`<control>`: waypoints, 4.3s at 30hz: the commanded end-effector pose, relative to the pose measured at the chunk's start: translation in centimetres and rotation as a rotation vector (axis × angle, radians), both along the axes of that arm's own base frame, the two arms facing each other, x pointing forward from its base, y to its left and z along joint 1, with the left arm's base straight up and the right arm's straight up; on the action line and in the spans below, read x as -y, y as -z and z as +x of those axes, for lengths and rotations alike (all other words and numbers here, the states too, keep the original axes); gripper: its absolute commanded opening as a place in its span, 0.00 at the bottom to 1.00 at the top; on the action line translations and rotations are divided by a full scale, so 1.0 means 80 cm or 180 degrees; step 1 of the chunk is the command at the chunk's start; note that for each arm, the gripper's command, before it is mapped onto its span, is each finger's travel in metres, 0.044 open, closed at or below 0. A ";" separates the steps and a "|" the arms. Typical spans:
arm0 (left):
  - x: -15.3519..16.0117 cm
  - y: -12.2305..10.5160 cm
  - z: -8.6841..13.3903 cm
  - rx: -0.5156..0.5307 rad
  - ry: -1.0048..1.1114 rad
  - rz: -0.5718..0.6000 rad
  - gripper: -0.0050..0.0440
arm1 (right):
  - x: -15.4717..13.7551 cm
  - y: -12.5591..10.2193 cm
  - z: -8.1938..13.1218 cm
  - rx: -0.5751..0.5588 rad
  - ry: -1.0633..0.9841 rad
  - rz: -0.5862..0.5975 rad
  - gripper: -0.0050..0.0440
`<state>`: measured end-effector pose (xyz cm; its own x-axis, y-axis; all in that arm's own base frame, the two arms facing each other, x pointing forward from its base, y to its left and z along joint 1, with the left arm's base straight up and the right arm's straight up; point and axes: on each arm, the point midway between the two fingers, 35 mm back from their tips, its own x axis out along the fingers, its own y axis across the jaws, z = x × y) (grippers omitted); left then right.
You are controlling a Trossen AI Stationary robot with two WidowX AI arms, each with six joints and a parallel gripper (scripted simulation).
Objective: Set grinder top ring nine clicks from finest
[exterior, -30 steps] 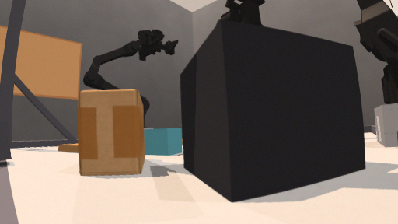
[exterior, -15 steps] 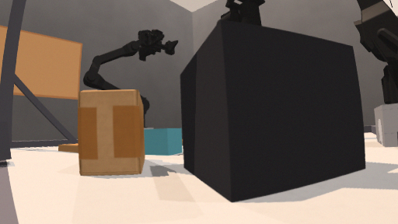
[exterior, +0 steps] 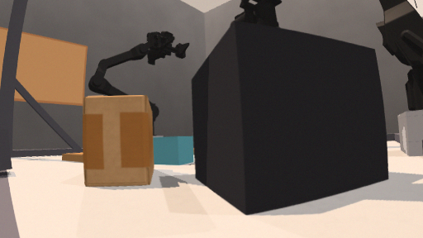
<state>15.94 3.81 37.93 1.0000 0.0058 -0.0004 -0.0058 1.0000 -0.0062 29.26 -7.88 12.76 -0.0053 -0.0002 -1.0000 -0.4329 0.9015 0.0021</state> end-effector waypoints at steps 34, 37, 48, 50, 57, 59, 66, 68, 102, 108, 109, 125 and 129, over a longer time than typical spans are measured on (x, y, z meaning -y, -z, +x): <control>0.001 -0.004 0.000 0.0005 0.0013 0.0019 0.92 | -0.002 -0.008 -0.001 0.0078 0.0013 -0.0014 0.70; 0.001 -0.004 0.000 0.0005 0.0013 0.0019 0.92 | -0.001 -0.009 0.003 0.0087 0.0012 -0.0016 0.70; 0.001 -0.004 0.000 0.0005 0.0013 0.0019 0.92 | 0.000 -0.009 0.003 0.0086 0.0135 -0.0015 0.70; 0.001 -0.004 0.000 0.0005 0.0013 0.0019 0.92 | 0.000 -0.009 0.003 0.0086 0.0218 -0.0014 0.70; 0.001 -0.004 0.000 0.0005 0.0013 0.0019 0.92 | 0.000 -0.009 0.003 0.0088 0.0719 -0.0010 0.70; 0.001 -0.004 0.000 0.0005 0.0013 0.0019 0.92 | 0.000 -0.009 0.003 0.0089 0.0886 -0.0009 0.70; 0.001 -0.004 0.000 0.0005 0.0013 0.0019 0.92 | 0.000 -0.009 0.003 0.0091 0.1470 -0.0004 0.70; 0.001 -0.004 0.000 0.0005 0.0013 0.0019 0.92 | 0.000 -0.009 0.003 0.0091 0.1470 -0.0004 0.70; 0.001 -0.004 0.000 0.0005 0.0013 0.0019 0.92 | 0.000 -0.009 0.002 0.0093 0.3345 0.0013 0.70; 0.001 -0.004 0.000 0.0005 0.0013 0.0019 0.92 | 0.000 -0.009 0.003 0.0090 0.3335 0.0014 0.74; 0.001 -0.004 0.000 0.0005 0.0013 0.0019 0.92 | 0.000 -0.009 0.003 0.0090 0.3335 0.0014 0.79; 0.001 -0.004 0.000 0.0005 0.0013 0.0019 0.92 | 0.000 -0.010 0.004 0.0091 0.1355 -0.0006 0.92; 0.001 -0.004 0.000 0.0005 0.0013 0.0019 0.92 | -0.001 -0.010 0.004 0.0091 0.0861 -0.0011 0.92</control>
<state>15.94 3.81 37.93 1.0000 0.0058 -0.0004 -0.0058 1.0000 -0.0062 29.27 -7.86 12.75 -0.0056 -0.0018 -1.0000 -0.0459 0.9989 -0.0015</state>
